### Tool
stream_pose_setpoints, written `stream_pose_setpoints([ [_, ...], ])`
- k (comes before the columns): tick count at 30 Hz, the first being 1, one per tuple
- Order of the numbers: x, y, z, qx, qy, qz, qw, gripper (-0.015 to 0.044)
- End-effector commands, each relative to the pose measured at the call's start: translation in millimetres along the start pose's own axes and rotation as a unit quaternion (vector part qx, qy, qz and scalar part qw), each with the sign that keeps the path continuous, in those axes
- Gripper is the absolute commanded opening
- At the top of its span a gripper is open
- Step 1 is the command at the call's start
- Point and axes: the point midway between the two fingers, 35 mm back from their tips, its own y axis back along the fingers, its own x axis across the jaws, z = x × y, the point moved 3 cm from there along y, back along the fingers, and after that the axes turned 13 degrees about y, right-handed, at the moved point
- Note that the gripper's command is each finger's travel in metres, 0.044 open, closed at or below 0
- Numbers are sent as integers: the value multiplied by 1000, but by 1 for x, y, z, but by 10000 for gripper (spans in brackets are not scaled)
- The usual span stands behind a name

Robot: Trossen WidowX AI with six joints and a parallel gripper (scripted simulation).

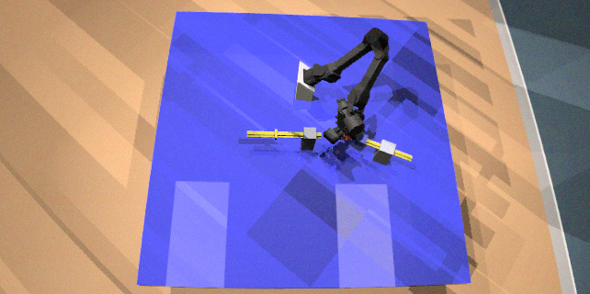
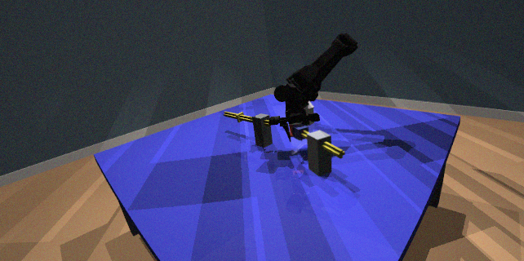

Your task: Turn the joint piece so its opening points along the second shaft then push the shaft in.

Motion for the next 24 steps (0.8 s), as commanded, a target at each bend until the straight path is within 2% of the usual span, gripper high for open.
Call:
stream_pose_setpoints([
  [1, -3, 2, 0, 17, 30, 9, 999, 0],
  [24, -20, 12, 5, 127, 217, 49, 967, 0],
])
